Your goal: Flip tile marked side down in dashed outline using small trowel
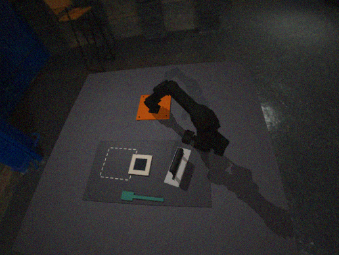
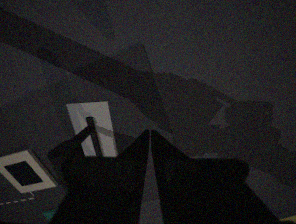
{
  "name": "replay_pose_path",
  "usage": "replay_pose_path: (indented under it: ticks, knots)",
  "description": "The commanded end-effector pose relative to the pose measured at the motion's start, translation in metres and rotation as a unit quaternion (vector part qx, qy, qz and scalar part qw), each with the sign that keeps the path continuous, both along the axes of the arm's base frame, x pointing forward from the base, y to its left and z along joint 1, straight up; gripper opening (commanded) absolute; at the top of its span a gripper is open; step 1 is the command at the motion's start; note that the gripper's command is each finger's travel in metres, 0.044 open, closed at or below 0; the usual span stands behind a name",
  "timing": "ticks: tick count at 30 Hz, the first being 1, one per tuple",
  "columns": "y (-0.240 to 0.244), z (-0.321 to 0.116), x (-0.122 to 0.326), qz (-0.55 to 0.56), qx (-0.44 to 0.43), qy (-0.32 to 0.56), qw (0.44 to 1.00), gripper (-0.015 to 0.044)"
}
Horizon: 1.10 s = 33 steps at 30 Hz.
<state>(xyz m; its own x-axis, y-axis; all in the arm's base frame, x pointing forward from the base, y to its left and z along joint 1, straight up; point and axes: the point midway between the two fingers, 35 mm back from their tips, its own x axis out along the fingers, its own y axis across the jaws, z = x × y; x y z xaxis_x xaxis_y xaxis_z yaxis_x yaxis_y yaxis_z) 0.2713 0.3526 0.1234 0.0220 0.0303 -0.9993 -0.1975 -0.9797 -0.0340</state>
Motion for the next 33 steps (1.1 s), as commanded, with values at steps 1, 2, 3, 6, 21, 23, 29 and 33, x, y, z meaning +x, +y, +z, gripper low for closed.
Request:
replay_pose_path:
  ticks: [1, 2, 3, 6, 21, 23, 29, 33]
  knots:
    - [0.0, 0.0, 0.0, 0.0, 0.0, 0.0, 1.0, 0.0]
    - [0.0, 0.0, 0.0, 0.0, 0.0, 0.0, 1.0, 0.0]
    - [0.0, 0.0, 0.0, 0.0, 0.0, 0.0, 1.0, 0.0]
    - [0.0, 0.0, 0.0, 0.0, 0.0, 0.0, 1.0, 0.0]
    - [-0.007, 0.002, 0.005, -0.095, 0.002, 0.002, 0.995, 0.027]
    - [-0.009, 0.003, 0.007, -0.129, 0.003, 0.003, 0.992, 0.027]
    - [-0.016, 0.005, 0.013, -0.231, 0.005, 0.006, 0.973, 0.027]
    - [-0.021, 0.006, 0.016, -0.298, 0.006, 0.007, 0.954, 0.027]
